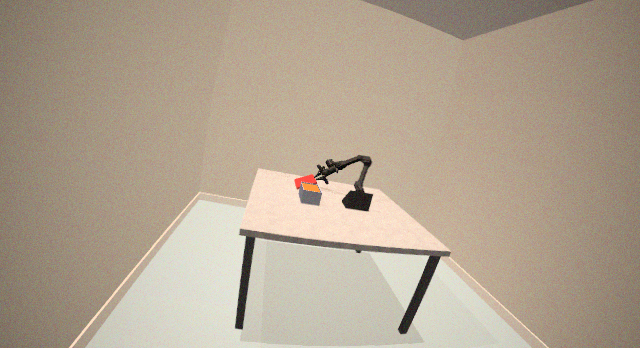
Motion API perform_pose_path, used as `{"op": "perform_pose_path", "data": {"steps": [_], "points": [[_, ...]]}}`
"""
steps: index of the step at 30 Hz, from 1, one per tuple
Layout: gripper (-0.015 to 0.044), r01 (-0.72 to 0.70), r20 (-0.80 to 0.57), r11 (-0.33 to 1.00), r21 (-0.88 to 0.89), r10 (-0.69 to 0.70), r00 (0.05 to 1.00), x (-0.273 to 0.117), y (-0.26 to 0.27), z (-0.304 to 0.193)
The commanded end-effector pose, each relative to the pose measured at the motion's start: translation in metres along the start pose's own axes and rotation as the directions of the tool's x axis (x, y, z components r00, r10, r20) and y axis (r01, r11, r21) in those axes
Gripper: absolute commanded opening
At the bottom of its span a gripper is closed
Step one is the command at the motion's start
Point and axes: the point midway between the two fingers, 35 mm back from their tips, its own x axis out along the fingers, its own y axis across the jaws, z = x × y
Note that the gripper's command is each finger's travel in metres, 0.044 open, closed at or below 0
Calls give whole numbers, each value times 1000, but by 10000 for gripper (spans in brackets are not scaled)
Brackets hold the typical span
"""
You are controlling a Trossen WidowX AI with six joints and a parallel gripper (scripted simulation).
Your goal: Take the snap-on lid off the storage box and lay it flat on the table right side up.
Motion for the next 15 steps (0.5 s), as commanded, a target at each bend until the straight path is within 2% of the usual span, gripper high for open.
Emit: {"op": "perform_pose_path", "data": {"steps": [1, 15], "points": [[0, 27, -4, 1000, 0, -27, 1000, 6, -11, -2], [0, 27, -4, 1000, -1, -27, 1000, 13, -19, -2]]}}
